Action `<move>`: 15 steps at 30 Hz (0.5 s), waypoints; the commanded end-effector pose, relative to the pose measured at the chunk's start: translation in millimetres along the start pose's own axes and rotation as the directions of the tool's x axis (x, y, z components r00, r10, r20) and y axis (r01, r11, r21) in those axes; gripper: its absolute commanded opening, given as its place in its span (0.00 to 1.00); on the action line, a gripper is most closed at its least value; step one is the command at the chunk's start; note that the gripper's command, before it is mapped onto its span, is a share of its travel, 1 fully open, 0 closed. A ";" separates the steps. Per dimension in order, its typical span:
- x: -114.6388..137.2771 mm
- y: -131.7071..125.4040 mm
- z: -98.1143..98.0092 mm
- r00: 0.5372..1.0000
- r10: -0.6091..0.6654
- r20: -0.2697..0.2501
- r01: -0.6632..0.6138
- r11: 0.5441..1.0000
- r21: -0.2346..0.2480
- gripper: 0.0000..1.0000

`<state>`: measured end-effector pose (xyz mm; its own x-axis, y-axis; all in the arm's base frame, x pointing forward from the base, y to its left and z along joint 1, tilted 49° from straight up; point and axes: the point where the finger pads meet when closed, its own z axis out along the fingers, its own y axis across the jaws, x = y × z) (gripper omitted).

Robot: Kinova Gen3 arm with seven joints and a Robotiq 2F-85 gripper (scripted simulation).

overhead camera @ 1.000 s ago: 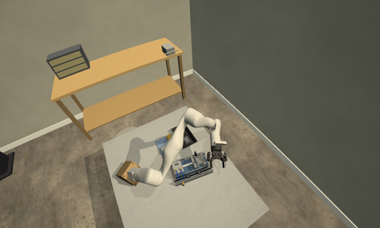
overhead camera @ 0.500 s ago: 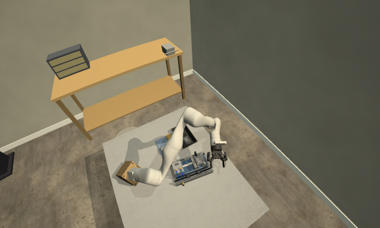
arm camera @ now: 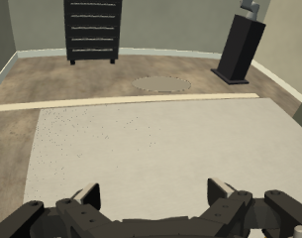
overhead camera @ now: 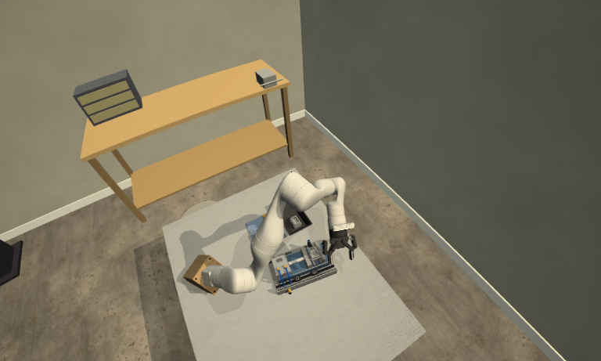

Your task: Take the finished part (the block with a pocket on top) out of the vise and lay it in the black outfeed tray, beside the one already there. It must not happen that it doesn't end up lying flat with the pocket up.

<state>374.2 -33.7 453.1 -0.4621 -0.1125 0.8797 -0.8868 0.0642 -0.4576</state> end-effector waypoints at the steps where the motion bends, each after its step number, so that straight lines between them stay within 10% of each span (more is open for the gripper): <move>1: -4.4 9.3 -11.9 0.988 0.029 0.152 -0.039 0.997 0.062 1.00; 15: -57.5 46.4 -44.2 0.827 -0.008 0.562 -0.095 0.983 0.155 1.00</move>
<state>362.3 5.2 399.5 -0.4242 -0.5501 0.7193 -0.8439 -0.0479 -0.5343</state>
